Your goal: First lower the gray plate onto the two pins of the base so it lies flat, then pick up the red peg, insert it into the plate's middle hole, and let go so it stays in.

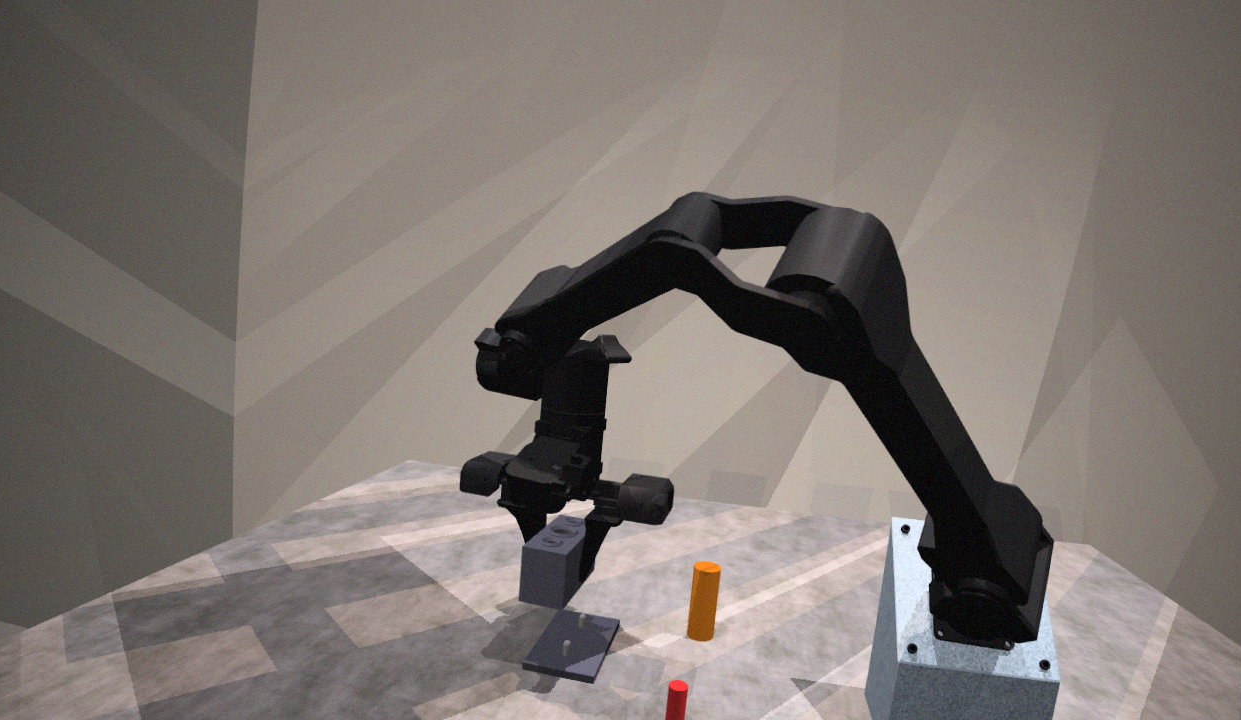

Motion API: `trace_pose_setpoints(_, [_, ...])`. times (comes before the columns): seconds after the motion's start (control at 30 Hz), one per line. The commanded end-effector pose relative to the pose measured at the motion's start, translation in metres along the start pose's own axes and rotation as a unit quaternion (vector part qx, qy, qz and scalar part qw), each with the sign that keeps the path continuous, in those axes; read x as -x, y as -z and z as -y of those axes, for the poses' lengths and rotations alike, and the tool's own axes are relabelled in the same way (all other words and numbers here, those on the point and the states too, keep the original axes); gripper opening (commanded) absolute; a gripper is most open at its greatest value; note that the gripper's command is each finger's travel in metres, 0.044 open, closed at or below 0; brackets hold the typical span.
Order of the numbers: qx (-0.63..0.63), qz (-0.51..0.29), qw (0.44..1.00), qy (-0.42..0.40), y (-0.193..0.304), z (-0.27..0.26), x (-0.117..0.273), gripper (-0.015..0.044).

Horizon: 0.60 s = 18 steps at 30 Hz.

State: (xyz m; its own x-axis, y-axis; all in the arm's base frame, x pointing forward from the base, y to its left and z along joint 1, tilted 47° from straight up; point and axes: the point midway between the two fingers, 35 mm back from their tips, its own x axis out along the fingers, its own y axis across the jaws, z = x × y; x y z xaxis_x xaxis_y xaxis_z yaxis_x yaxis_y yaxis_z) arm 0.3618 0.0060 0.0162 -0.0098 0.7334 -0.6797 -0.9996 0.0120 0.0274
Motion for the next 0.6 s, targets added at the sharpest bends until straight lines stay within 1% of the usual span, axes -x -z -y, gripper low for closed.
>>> trace_pose_setpoints(0.0, [0.002, -0.002, 1.0, -0.003, 0.013, -0.002, -0.007, 0.0])
trace_pose_setpoints(0.57, [0.023, -0.001, 1.0, -0.002, 0.058, -0.002, -0.037, 0.0])
